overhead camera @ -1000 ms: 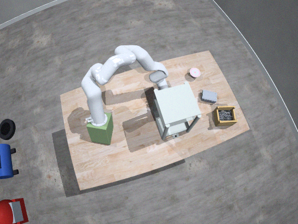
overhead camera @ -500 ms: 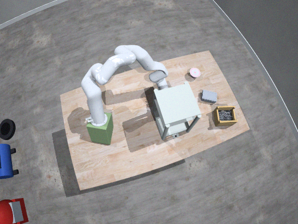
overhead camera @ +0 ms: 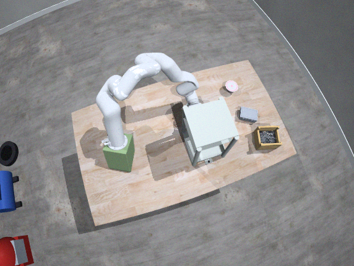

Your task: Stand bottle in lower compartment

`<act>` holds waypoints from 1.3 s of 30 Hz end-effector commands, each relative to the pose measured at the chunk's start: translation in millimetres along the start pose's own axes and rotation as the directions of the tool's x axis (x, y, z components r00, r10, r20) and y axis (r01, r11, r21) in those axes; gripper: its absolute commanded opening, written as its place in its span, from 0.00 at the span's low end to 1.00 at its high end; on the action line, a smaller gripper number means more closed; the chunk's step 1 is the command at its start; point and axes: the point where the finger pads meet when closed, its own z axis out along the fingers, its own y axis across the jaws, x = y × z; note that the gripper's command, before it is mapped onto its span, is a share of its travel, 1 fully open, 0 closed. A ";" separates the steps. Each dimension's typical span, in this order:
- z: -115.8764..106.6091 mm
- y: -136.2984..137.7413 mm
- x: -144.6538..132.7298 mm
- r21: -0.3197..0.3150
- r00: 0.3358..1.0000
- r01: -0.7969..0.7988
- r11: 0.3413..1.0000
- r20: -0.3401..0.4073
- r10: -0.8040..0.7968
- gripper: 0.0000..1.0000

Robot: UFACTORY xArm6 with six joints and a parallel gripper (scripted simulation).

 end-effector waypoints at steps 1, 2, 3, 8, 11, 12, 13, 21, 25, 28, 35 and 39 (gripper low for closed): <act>-10.1 1.1 -1.2 0.000 1.000 -0.003 1.000 0.000 0.003 0.86; -12.6 1.1 -1.2 0.000 1.000 -0.003 1.000 0.000 0.003 0.86; -15.2 1.1 -1.2 0.000 1.000 -0.003 1.000 0.000 0.003 0.86; -23.6 1.1 -1.3 0.000 1.000 -0.003 1.000 0.000 0.003 0.86; -32.8 1.1 -1.3 0.000 1.000 -0.003 1.000 0.000 0.003 0.86; -36.0 1.1 -1.3 0.000 1.000 -0.003 1.000 0.000 0.003 0.86; -39.2 1.1 -1.3 0.000 1.000 -0.003 1.000 0.000 0.003 0.86; -67.0 1.1 -1.3 0.000 1.000 -0.003 1.000 0.000 0.003 0.86; -73.7 1.1 -1.3 0.000 1.000 -0.003 1.000 0.000 0.003 0.86; -83.2 1.1 -1.3 0.000 1.000 -0.003 1.000 0.000 0.003 0.86; -102.5 1.1 -1.3 0.000 1.000 -0.003 1.000 0.000 0.003 0.86; -111.6 1.1 -1.3 0.000 1.000 -0.003 1.000 0.000 0.003 0.86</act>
